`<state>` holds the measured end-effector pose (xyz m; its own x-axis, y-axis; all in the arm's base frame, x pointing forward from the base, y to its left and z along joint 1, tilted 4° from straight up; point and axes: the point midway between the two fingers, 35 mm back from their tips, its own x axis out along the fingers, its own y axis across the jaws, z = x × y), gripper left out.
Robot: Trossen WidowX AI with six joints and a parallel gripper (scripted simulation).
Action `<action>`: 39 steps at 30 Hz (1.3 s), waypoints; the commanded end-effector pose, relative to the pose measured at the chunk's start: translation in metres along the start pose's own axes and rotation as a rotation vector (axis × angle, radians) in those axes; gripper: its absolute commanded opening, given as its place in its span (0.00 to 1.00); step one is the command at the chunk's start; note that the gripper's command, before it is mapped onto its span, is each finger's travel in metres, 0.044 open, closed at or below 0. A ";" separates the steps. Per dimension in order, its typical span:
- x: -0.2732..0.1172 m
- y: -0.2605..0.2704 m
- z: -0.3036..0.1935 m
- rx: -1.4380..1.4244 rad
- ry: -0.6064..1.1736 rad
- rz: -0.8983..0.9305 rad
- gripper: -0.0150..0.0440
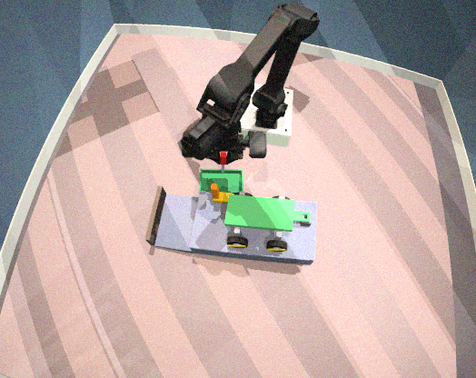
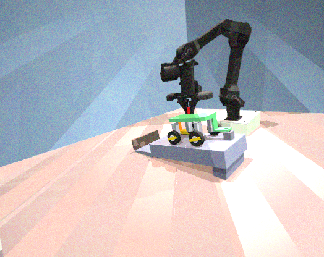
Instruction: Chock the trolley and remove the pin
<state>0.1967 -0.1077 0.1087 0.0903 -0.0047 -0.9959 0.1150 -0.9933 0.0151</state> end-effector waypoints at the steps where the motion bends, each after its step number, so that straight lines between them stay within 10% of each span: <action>1: 0.002 0.001 0.002 -0.004 0.005 0.011 0.25; 30: 0.065 0.030 0.002 -0.004 0.009 0.182 0.25; 39: 0.066 0.024 0.002 -0.004 0.009 0.182 0.58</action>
<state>0.2034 -0.1338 0.0445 0.1176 -0.1790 -0.9768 0.1018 -0.9763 0.1912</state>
